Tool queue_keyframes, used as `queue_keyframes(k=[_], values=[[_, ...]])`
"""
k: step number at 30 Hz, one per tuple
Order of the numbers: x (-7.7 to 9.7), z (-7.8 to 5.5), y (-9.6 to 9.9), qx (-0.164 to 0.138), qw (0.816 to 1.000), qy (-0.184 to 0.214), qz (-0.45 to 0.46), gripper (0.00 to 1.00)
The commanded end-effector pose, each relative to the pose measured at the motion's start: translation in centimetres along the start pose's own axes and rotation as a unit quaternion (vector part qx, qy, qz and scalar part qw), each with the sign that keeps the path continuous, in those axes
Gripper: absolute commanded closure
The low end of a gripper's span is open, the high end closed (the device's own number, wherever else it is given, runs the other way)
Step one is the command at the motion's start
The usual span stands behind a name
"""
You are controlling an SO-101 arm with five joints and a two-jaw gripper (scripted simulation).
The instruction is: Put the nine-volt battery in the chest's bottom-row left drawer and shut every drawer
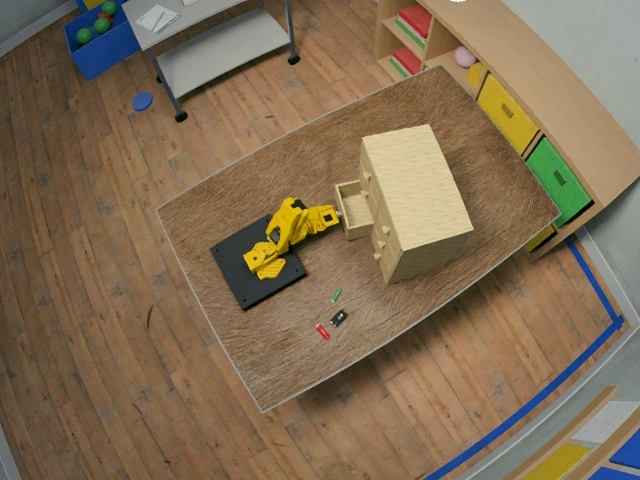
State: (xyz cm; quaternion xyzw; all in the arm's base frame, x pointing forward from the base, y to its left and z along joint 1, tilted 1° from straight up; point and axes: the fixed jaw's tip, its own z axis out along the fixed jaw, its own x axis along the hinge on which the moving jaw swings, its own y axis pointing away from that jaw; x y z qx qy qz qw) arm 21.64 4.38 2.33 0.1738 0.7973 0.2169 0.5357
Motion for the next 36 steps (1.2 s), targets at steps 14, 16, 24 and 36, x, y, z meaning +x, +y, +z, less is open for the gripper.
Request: queue_keyframes(k=[14, 16, 24, 36], values=[[0.3, 1.0, 0.4, 0.007, 0.999, 0.027, -0.037, 0.79], [0.3, 1.2, 0.4, 0.011, 0.998, 0.034, -0.043, 0.79], [0.2, 1.7, 0.4, 0.023, 0.996, 0.053, -0.063, 0.79], [-0.2, 2.3, 0.6, 0.044, 0.99, 0.093, -0.101, 0.79]])
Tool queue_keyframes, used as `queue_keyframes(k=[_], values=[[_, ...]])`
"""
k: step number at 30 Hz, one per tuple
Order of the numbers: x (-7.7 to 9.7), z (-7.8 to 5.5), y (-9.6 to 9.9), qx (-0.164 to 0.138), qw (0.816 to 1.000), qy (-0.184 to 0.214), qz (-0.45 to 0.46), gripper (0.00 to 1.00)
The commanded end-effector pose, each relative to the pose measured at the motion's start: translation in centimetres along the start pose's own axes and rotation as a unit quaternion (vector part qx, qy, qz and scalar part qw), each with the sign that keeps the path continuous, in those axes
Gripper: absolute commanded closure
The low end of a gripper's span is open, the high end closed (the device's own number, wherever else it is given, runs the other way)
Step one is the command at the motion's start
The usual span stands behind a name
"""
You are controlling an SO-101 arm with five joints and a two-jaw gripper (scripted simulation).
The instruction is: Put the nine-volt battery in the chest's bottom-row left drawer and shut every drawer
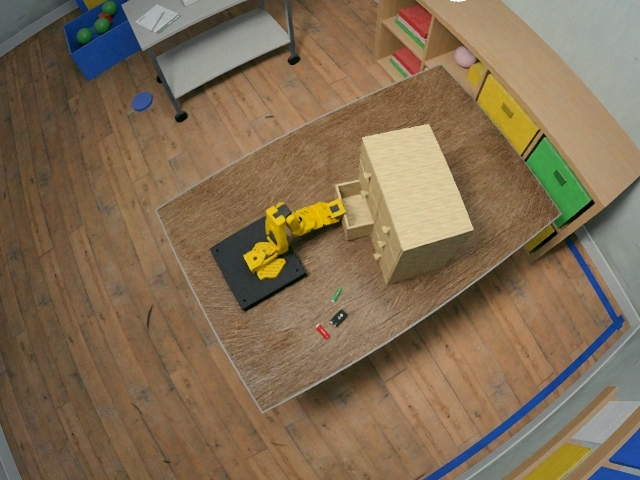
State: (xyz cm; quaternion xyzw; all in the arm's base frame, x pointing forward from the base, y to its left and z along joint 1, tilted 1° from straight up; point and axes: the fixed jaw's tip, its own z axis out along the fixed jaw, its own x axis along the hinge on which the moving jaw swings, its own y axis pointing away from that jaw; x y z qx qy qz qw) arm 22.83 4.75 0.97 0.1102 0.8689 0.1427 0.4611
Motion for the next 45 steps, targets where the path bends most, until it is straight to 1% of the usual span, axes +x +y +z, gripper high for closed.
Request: queue_keyframes(k=[1, 3, 11, 18, 21, 28, 35, 37, 45], values=[[-1.3, 0.3, 0.8, -0.006, 1.0, -0.004, -0.018, 0.79], [-1.3, 0.3, 0.8, -0.006, 1.0, -0.004, -0.018, 0.79], [-1.7, 0.2, 1.0, 0.006, 0.999, 0.023, -0.044, 0.79], [-2.1, -0.2, 1.1, 0.015, 0.997, 0.048, -0.066, 0.79], [-2.2, -0.3, 1.2, 0.017, 0.996, 0.051, -0.07, 0.79], [-2.5, -1.0, 1.3, 0.025, 0.993, 0.076, -0.092, 0.79], [-2.8, -2.0, 1.4, 0.032, 0.988, 0.101, -0.114, 0.79], [-2.8, -2.0, 1.4, 0.032, 0.988, 0.101, -0.114, 0.79], [-3.0, -3.5, 1.4, 0.038, 0.981, 0.131, -0.138, 0.79]])
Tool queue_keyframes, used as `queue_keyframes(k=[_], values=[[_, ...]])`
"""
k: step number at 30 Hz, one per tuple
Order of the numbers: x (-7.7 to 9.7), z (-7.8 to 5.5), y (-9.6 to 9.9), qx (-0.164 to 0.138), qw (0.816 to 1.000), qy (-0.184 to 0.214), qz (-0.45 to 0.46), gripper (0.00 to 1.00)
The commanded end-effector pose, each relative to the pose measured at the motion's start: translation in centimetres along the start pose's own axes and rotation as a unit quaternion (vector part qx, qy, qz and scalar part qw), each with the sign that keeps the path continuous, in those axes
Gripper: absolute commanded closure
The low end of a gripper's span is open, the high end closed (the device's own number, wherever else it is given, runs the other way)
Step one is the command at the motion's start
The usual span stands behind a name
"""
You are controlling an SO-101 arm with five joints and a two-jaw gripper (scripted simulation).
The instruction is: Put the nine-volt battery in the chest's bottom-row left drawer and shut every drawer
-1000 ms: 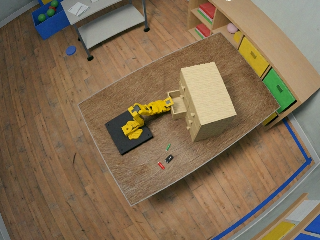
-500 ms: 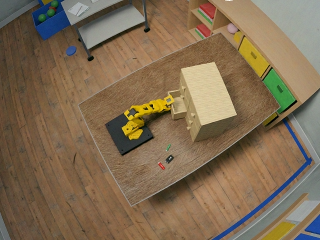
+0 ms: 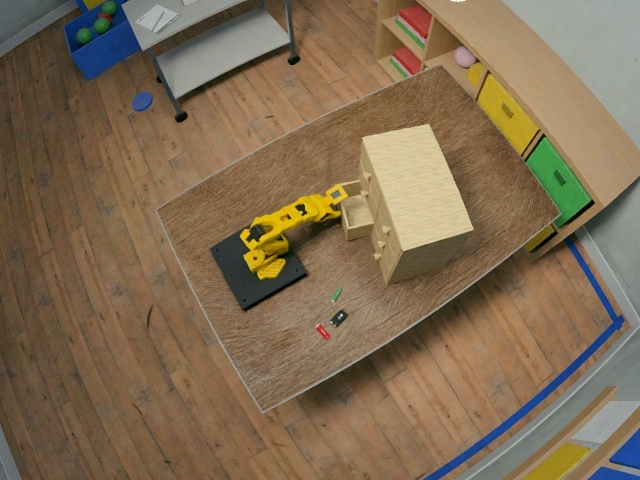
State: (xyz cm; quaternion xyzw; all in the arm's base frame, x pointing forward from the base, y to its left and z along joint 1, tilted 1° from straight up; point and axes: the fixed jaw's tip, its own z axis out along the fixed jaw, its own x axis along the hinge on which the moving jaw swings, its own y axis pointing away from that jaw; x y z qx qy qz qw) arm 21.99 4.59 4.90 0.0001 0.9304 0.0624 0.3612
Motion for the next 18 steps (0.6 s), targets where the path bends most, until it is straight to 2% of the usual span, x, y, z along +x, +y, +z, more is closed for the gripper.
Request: queue_keyframes(k=[1, 7, 9, 18], values=[[-0.3, -1.0, 0.1, 0.001, 1.0, 0.012, -0.017, 0.79], [0.0, -2.3, 0.0, 0.004, 0.999, 0.034, -0.036, 0.79], [0.0, -2.3, 0.0, 0.004, 0.999, 0.034, -0.036, 0.79], [0.8, -4.4, -0.2, 0.008, 0.996, 0.068, -0.064, 0.79]])
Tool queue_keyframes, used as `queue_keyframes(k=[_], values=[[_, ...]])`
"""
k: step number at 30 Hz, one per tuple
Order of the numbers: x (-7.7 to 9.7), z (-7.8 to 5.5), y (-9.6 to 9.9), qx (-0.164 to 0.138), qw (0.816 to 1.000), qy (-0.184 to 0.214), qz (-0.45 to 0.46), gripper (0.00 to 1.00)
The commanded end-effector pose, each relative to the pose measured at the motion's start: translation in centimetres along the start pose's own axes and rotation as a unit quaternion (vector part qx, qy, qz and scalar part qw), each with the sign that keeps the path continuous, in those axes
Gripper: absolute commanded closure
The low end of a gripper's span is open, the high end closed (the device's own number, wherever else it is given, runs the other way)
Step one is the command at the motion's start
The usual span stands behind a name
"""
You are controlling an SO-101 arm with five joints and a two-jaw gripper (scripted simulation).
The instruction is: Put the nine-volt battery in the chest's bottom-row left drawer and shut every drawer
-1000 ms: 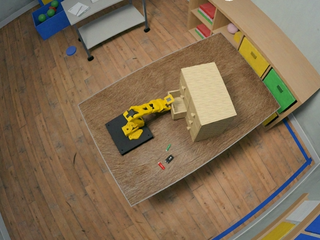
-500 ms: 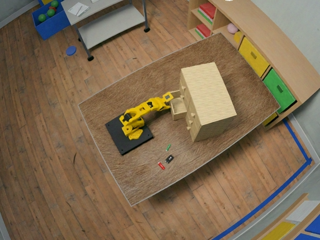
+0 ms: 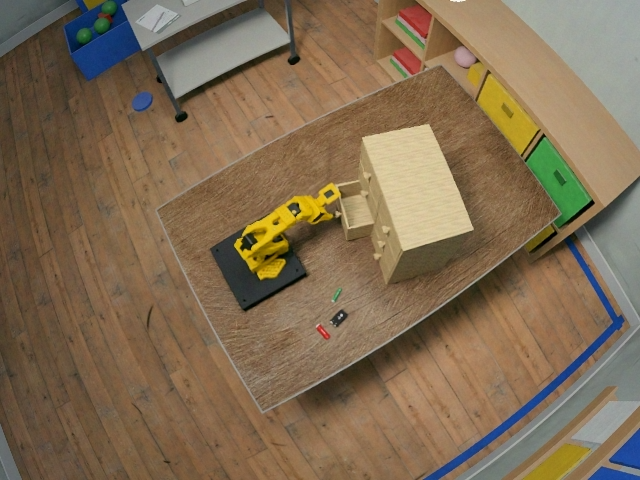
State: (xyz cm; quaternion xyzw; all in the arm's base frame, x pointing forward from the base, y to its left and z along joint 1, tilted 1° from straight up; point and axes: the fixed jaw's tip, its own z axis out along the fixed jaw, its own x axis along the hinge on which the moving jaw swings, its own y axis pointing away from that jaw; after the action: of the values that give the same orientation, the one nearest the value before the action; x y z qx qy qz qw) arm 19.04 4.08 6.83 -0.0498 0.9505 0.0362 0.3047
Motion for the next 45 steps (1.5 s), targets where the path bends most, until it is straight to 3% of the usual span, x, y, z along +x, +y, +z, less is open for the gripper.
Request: queue_keyframes(k=[1, 15, 45], values=[[0.2, -1.2, 0.0, 0.001, 1.0, 0.009, -0.015, 0.79], [2.4, -4.2, -0.2, 0.002, 0.997, 0.054, -0.053, 0.79], [2.4, -4.2, -0.2, 0.002, 0.997, 0.055, -0.054, 0.79]])
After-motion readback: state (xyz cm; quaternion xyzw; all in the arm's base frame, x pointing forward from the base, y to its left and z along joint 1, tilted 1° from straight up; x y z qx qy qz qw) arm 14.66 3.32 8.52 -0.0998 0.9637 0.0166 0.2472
